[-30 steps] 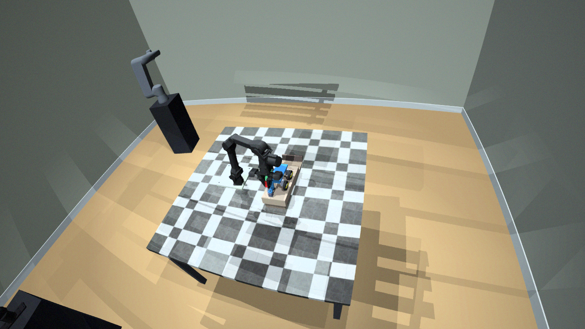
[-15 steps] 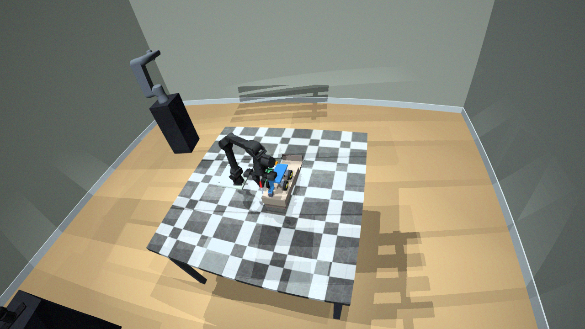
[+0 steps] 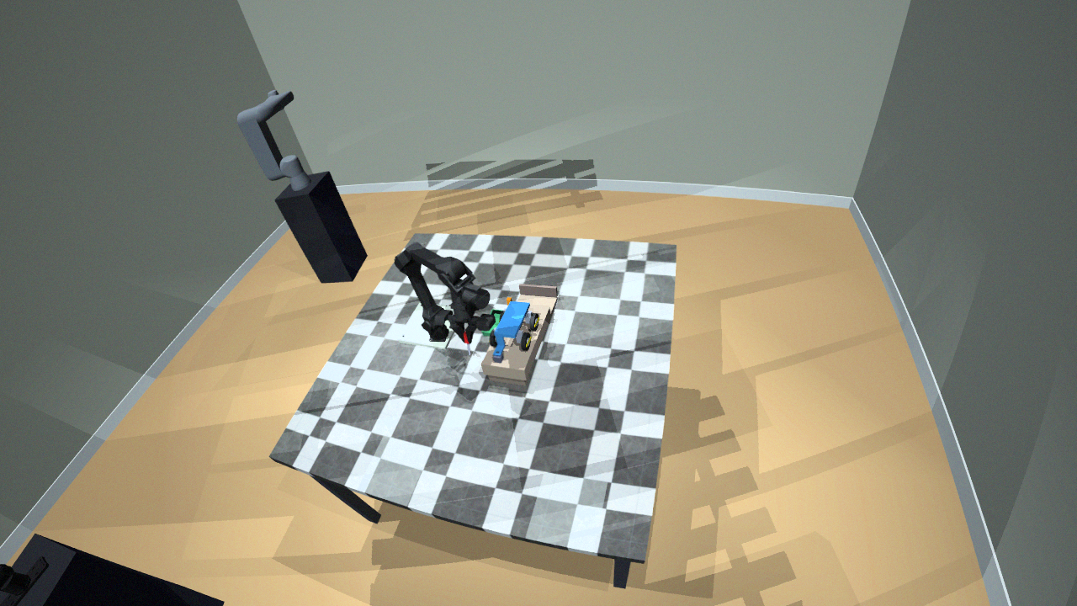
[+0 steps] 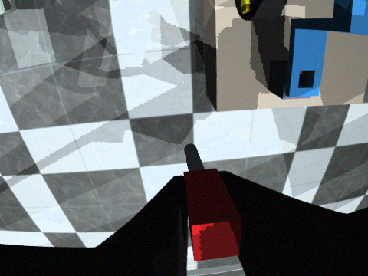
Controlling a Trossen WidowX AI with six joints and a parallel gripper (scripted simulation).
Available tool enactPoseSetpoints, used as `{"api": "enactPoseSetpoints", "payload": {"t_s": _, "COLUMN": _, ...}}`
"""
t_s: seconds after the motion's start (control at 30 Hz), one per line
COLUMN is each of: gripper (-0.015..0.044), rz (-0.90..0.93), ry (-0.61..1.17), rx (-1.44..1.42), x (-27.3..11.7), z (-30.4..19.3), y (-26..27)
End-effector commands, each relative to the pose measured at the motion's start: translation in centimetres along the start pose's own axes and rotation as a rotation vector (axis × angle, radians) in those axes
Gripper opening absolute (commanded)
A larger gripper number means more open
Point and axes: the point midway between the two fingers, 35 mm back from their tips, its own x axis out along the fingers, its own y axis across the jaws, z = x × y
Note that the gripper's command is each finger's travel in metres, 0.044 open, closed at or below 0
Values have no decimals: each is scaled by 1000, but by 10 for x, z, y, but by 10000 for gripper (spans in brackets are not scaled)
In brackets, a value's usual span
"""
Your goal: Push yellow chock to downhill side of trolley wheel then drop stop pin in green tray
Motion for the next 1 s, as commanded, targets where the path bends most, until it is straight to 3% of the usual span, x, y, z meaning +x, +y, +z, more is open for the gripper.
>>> {"api": "enactPoseSetpoints", "payload": {"t_s": 0.0, "gripper": 0, "rz": -5, "ry": -3, "rx": -3, "x": 0, "z": 2, "y": 4}}
{"api": "enactPoseSetpoints", "payload": {"t_s": 0.97, "gripper": 0, "rz": -5, "ry": -14, "rx": -3, "x": -12, "z": 100, "y": -2}}
